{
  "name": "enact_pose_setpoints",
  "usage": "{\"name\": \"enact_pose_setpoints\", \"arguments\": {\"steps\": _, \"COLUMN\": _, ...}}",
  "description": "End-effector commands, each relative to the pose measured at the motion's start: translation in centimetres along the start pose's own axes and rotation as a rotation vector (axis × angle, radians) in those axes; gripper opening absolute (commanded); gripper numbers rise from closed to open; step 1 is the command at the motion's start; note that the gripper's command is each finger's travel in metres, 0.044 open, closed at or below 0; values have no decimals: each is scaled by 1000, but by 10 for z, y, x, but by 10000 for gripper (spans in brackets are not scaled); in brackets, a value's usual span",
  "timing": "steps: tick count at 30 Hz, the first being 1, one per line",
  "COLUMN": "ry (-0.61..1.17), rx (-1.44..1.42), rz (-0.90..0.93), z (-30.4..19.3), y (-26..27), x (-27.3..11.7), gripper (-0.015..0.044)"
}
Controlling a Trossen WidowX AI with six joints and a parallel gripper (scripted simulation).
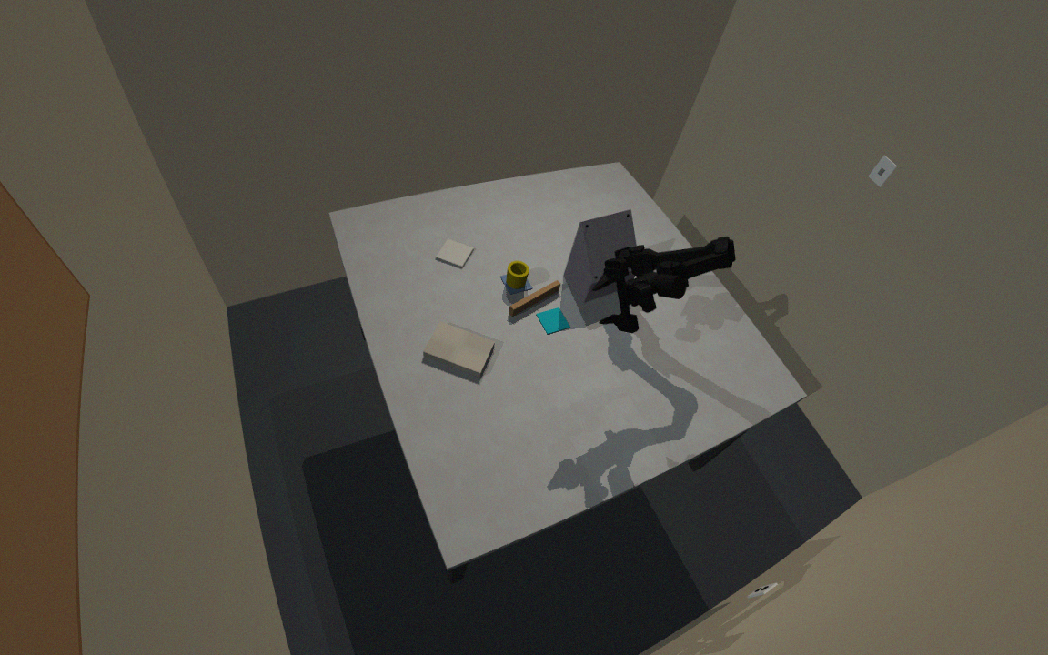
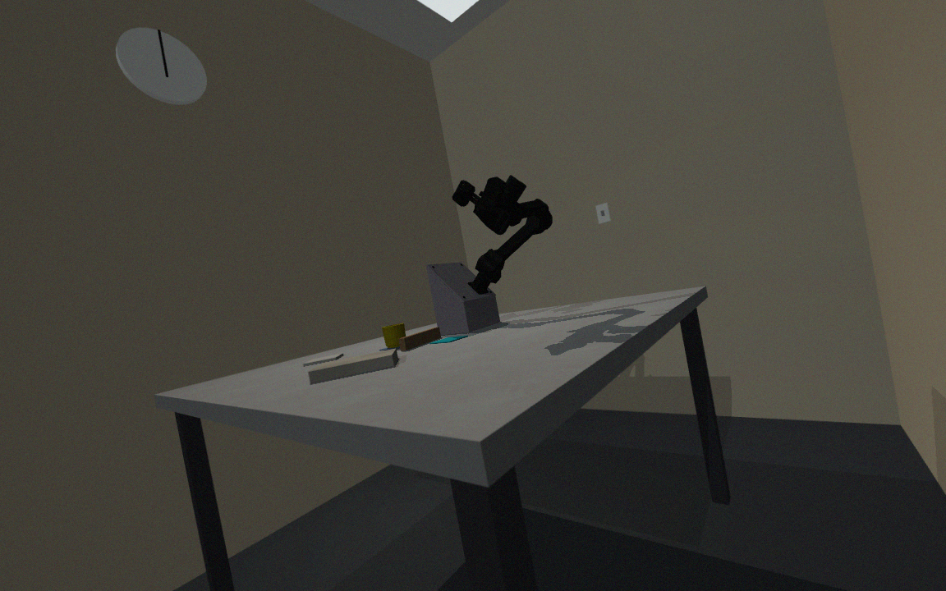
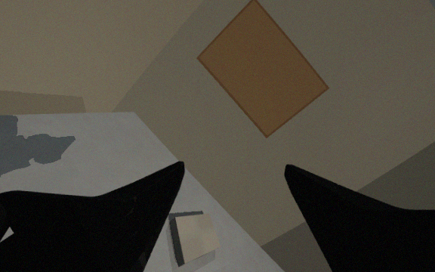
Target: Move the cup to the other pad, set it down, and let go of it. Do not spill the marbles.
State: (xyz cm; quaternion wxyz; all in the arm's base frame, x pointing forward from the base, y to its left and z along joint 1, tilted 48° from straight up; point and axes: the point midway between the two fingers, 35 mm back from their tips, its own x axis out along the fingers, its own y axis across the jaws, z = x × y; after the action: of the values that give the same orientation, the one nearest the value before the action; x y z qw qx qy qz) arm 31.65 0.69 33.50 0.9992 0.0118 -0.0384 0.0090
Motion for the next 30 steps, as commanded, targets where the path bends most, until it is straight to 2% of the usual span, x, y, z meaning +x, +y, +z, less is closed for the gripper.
{"name": "enact_pose_setpoints", "arguments": {"steps": 1, "ry": 9, "rx": 12, "rz": 2, "z": -3, "y": 0, "x": 1, "gripper": 374}}
{"name": "enact_pose_setpoints", "arguments": {"steps": 3, "ry": 83, "rx": 67, "rz": 10, "z": -24, "y": 0, "x": 11, "gripper": 321}}
{"name": "enact_pose_setpoints", "arguments": {"steps": 9, "ry": 436, "rx": -199, "rz": 77, "z": -107, "y": -21, "x": 46, "gripper": 166}}
{"name": "enact_pose_setpoints", "arguments": {"steps": 15, "ry": 774, "rx": -388, "rz": 251, "z": -199, "y": -49, "x": 54, "gripper": 166}}
{"name": "enact_pose_setpoints", "arguments": {"steps": 21, "ry": 1037, "rx": -450, "rz": 515, "z": -284, "y": -75, "x": 34, "gripper": 166}}
{"name": "enact_pose_setpoints", "arguments": {"steps": 25, "ry": 1138, "rx": -405, "rz": 704, "z": -330, "y": -89, "x": 11, "gripper": 166}}
{"name": "enact_pose_setpoints", "arguments": {"steps": 30, "ry": 1155, "rx": -293, "rz": 954, "z": -374, "y": -92, "x": -18, "gripper": 166}}
